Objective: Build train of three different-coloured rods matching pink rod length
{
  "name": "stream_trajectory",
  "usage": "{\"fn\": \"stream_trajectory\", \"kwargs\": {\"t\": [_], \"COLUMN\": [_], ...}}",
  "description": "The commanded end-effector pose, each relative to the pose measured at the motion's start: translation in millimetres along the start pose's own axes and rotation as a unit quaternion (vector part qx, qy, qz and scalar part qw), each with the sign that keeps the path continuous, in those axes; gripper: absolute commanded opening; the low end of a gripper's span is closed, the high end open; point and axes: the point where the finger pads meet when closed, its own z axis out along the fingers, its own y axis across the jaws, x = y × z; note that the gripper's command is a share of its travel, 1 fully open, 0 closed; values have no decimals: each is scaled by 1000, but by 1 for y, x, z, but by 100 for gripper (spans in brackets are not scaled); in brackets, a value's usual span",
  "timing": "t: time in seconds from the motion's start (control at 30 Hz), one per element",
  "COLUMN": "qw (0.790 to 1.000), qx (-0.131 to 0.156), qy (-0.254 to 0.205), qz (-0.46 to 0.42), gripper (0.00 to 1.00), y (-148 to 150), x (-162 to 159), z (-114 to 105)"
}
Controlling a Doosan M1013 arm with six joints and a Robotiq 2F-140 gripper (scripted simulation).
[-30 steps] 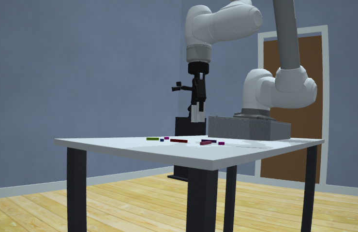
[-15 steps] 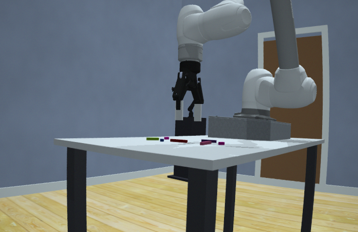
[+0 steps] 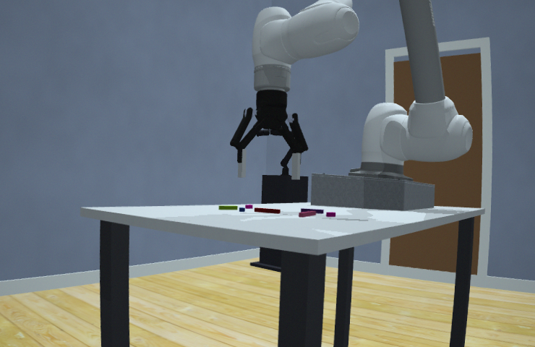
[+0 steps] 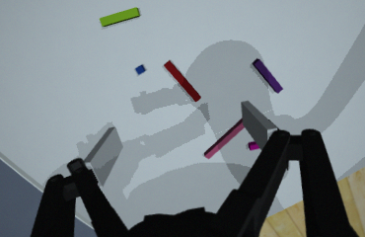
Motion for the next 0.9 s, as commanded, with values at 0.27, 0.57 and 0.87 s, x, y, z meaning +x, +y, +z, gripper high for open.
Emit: {"fn": "stream_trajectory", "kwargs": {"t": [0.27, 0.57, 0.87], "qw": [970, 916, 828], "qx": [2, 3, 4], "qy": [6, 5, 5], "qz": [245, 402, 561], "gripper": [100, 100, 100], "y": [-17, -28, -40], "x": [21, 36, 53], "z": [-4, -6, -9]}}
